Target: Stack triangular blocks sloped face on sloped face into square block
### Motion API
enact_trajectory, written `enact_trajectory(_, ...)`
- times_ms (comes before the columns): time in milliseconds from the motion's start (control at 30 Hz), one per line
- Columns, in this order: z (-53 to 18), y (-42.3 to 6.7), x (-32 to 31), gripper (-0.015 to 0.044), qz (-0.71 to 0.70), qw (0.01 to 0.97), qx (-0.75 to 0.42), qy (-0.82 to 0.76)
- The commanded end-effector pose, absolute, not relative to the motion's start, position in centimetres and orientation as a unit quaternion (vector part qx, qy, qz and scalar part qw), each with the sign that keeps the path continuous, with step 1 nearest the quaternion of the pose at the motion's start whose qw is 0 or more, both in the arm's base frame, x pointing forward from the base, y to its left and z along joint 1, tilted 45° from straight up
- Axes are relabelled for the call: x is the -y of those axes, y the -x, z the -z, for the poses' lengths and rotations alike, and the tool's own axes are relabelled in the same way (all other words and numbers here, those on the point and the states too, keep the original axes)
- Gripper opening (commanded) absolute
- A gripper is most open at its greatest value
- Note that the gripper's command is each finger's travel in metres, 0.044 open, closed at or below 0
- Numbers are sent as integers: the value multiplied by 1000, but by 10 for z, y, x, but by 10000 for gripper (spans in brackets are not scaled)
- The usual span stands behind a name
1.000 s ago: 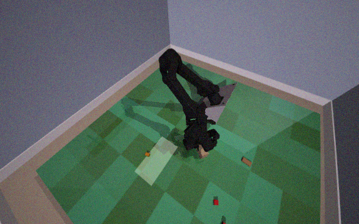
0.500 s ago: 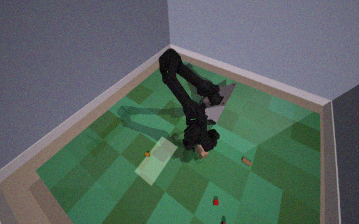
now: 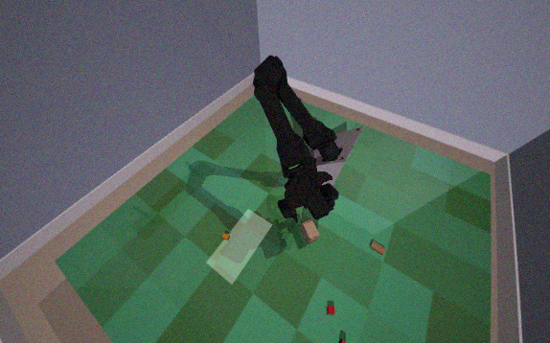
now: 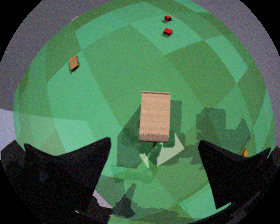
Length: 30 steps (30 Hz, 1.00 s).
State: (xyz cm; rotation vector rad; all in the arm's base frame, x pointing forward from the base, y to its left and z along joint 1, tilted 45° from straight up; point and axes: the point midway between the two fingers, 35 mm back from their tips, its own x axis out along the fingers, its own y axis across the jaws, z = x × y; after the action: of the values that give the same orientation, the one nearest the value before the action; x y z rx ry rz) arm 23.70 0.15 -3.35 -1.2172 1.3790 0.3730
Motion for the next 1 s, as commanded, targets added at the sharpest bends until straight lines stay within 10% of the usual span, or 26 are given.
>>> enact_trajectory(0,-3,-223,-15,440,-156,595,-588,525)
enact_trajectory(967,2,-225,-15,440,-159,595,-587,525)
